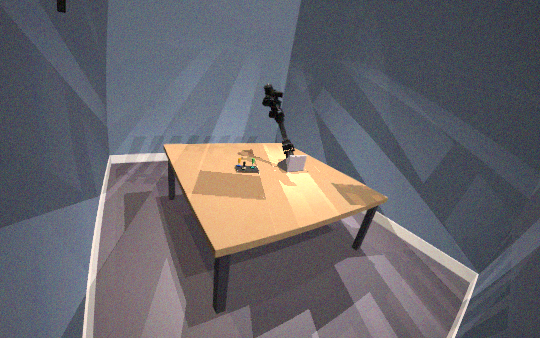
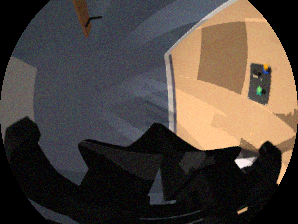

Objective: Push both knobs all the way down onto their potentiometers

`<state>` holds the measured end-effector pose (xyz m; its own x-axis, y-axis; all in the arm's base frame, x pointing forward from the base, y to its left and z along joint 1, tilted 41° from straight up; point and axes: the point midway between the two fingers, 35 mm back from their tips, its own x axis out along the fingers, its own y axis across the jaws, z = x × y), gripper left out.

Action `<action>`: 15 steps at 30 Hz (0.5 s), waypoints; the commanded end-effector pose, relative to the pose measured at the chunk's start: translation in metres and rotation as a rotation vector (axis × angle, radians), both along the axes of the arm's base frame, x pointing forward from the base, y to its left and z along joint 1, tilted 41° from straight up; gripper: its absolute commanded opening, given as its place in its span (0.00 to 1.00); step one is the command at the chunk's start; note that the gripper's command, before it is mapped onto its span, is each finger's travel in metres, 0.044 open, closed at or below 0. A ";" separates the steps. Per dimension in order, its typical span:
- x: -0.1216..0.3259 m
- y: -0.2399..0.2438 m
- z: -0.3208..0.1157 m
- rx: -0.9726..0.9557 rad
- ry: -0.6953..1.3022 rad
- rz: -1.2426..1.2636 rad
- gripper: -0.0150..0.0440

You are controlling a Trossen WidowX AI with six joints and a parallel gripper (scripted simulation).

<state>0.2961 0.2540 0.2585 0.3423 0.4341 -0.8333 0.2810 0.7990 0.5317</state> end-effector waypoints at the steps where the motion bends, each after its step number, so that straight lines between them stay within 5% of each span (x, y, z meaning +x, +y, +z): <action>1: 0.015 -0.021 -0.026 -0.126 0.012 -0.024 0.25; 15: 0.049 -0.101 -0.102 -0.540 0.112 -0.053 0.25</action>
<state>0.3407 0.1737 0.1729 0.2834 0.0072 -0.9590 0.3521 0.9293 0.1111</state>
